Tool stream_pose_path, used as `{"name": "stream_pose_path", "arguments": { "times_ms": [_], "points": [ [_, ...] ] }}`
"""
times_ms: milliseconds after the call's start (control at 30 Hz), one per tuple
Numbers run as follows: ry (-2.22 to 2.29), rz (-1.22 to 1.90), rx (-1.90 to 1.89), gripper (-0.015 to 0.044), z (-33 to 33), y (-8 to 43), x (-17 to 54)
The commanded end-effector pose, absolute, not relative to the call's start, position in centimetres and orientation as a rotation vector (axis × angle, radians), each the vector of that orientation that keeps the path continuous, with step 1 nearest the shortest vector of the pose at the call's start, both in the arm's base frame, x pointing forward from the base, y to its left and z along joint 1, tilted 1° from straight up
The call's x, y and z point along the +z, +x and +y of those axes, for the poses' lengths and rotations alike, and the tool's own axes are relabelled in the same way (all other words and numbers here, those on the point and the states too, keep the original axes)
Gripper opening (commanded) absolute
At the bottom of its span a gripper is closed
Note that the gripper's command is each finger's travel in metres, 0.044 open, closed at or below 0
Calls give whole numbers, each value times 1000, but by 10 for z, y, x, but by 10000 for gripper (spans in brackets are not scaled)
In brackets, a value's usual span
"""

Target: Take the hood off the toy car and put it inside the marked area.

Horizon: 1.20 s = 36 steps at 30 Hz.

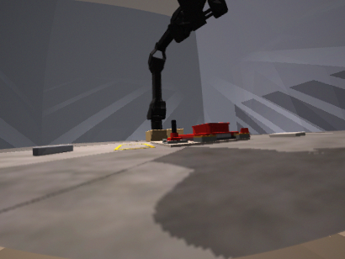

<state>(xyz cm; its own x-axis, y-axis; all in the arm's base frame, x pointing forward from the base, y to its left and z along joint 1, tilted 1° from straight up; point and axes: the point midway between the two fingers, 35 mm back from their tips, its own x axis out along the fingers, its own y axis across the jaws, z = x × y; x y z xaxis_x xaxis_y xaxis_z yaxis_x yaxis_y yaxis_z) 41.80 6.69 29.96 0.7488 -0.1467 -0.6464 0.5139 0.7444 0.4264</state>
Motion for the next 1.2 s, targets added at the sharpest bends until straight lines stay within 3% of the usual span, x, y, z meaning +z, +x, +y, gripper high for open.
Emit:
{"name": "stream_pose_path", "arguments": {
  "times_ms": [0,500,1167],
  "points": [
    [458,837,-340,440,77,415,246],
    [-22,1535,8,440,98,349,94],
    [-26,1543,13,440,99,348,85]
  ]
}}
